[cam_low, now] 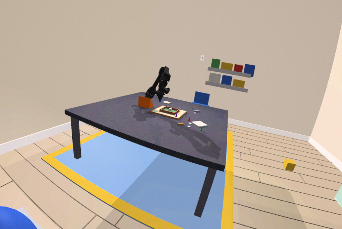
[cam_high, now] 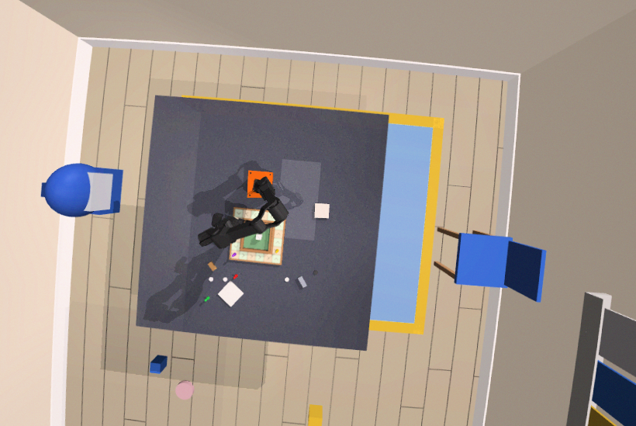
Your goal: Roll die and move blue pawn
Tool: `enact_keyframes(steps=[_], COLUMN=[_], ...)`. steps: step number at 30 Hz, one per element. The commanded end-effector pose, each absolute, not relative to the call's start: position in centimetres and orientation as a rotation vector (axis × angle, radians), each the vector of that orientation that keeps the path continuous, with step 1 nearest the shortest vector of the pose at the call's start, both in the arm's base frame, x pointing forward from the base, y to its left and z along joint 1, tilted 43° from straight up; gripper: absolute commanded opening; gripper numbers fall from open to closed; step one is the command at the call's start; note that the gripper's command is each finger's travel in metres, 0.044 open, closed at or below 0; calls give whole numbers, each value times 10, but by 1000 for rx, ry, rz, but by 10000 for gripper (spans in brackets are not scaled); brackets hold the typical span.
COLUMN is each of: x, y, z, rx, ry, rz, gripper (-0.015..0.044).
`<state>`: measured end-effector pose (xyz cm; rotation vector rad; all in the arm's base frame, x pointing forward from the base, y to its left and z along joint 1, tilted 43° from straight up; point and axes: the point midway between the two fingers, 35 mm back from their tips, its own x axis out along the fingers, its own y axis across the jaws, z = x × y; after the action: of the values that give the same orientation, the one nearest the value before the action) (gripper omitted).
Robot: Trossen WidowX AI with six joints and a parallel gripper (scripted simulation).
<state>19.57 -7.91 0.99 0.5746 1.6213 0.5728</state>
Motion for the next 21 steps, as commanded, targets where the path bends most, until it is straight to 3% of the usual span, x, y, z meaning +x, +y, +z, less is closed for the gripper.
enact_keyframes(steps=[1,21], x=[204,215], y=[-81,-63], z=[-9,-73], rx=[574,570], ry=[1619,1612], rz=[571,574], gripper=[0,0])
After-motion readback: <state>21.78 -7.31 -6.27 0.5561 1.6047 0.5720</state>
